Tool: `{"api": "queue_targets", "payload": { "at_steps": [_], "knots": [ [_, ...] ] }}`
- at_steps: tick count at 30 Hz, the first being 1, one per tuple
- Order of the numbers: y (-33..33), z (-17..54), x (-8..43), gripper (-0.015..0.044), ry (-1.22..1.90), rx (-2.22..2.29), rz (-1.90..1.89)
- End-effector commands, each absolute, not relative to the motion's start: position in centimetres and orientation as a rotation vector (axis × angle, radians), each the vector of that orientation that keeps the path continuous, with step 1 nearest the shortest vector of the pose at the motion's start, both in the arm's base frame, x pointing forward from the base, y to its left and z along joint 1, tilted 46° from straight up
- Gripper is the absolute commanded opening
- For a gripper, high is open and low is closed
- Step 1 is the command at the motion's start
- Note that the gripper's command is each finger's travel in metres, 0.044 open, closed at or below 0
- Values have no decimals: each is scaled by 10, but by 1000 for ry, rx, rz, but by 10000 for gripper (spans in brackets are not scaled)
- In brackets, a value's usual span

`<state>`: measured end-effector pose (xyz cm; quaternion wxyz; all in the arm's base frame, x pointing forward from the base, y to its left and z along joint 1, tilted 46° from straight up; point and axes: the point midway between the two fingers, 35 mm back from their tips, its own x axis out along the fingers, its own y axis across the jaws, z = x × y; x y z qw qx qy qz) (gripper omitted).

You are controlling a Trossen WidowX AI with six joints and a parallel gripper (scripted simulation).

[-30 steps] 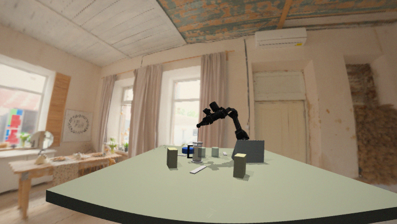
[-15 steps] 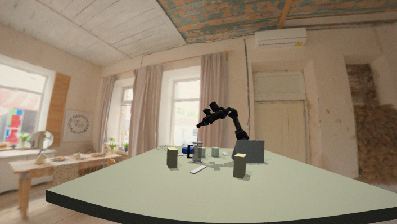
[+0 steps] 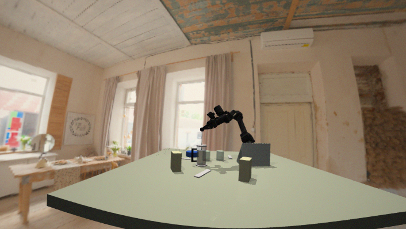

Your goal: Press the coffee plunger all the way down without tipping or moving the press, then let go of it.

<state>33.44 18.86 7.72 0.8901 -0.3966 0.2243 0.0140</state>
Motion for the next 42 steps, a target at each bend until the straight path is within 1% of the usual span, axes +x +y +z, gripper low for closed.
{"api": "queue_targets", "payload": {
  "at_steps": [1,42],
  "knots": [
    [178,63,335,127,491,-836,28],
    [134,17,352,127,485,-840,27]
  ]
}}
